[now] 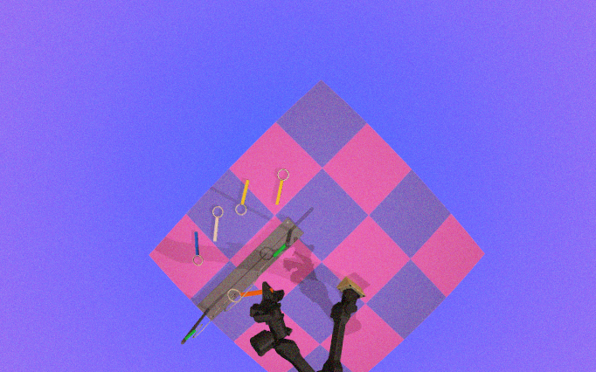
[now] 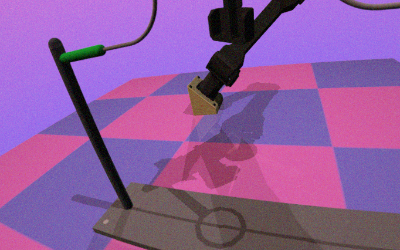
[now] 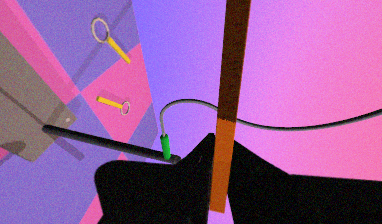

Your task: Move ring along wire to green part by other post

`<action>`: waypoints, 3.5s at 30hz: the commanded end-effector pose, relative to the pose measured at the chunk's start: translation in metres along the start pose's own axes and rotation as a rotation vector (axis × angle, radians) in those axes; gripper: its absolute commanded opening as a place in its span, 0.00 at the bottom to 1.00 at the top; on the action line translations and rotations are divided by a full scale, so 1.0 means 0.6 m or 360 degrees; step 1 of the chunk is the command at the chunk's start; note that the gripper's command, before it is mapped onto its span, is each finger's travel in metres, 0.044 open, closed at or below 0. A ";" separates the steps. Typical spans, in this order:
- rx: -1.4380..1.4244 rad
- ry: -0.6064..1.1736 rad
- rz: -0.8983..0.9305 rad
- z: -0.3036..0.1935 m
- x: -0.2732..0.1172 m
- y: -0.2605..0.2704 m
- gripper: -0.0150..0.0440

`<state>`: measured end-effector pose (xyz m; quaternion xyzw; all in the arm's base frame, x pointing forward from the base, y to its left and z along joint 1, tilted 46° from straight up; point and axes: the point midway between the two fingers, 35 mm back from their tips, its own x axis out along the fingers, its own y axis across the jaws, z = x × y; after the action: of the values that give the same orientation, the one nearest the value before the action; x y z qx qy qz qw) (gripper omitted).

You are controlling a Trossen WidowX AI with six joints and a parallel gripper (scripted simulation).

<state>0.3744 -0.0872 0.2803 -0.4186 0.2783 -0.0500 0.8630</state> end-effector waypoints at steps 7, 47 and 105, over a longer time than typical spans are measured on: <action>-0.0204 0.0026 -0.0130 0.005 -0.009 -0.046 0.00; 0.0070 -0.0007 0.0022 0.014 -0.016 -0.073 0.00; 0.1091 -0.0136 0.0589 0.026 -0.017 -0.037 0.00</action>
<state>0.3769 -0.0884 0.3083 -0.0702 0.2816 0.0300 0.9565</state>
